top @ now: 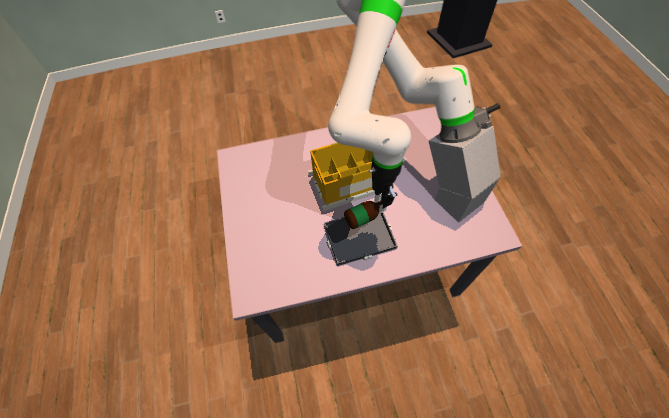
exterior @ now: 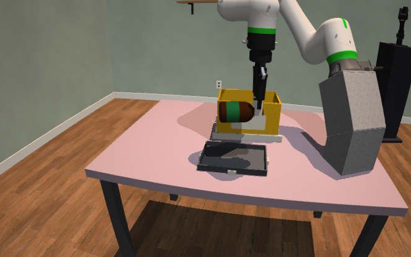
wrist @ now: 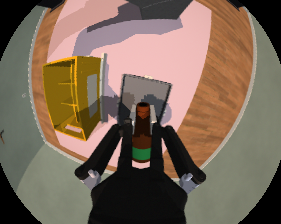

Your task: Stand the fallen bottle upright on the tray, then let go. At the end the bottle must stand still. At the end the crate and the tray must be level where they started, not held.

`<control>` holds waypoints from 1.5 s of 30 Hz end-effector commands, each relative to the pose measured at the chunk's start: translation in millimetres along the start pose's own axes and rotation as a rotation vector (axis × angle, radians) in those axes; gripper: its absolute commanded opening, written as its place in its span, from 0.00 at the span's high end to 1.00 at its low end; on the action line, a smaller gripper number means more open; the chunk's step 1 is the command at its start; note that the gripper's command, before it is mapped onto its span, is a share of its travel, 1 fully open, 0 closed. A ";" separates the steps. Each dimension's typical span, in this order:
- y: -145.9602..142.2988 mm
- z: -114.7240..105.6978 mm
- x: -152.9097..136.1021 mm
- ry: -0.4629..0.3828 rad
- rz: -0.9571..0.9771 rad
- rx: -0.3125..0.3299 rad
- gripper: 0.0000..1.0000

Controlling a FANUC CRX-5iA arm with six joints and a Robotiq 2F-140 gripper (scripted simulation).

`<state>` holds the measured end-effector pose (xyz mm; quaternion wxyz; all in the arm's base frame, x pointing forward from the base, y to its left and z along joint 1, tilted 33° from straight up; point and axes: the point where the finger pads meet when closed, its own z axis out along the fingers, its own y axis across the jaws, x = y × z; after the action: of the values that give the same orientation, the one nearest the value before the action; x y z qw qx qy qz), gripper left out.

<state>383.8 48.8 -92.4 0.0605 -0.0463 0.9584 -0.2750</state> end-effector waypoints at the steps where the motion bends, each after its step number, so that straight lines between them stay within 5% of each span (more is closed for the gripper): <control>1: 0.2 -0.2 -0.1 0.000 0.000 0.000 1.00; 45: 0.2 -0.2 -0.1 0.000 -0.262 0.000 1.00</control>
<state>383.8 48.8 -92.4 0.0242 -0.1707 0.9442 -0.2806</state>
